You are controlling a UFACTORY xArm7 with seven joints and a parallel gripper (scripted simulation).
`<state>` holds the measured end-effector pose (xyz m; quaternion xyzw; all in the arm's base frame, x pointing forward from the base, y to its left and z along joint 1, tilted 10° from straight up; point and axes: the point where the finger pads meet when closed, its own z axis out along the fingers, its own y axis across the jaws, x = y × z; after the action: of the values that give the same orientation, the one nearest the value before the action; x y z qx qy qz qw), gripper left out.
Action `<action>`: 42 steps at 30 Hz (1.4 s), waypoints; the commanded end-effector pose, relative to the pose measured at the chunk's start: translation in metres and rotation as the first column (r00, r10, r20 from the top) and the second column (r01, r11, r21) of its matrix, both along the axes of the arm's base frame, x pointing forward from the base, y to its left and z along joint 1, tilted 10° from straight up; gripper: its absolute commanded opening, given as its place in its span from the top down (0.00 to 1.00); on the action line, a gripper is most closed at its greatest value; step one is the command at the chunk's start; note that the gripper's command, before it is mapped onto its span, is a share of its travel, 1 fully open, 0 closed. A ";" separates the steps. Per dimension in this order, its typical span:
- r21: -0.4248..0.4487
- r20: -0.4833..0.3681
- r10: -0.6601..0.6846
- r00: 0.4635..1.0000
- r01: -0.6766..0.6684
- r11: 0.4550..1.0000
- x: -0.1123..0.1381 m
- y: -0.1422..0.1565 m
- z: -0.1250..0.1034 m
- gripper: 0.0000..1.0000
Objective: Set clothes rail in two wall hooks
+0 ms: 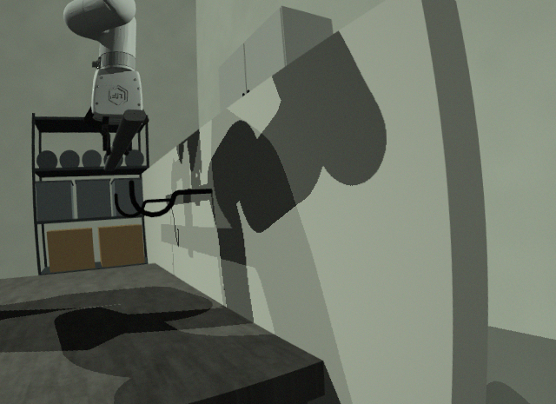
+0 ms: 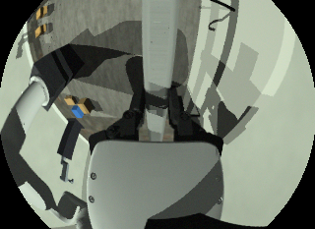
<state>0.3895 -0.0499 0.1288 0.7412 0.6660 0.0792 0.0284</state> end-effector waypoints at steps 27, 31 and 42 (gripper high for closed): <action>0.000 0.004 0.000 1.000 0.000 1.000 0.040 -0.005 0.007 1.00; 0.000 0.004 0.000 1.000 0.000 1.000 0.040 -0.005 0.007 1.00; 0.000 0.004 0.000 1.000 0.000 1.000 0.040 -0.005 0.007 1.00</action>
<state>0.4288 -0.0544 0.1346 0.7413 0.6659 0.0792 0.0283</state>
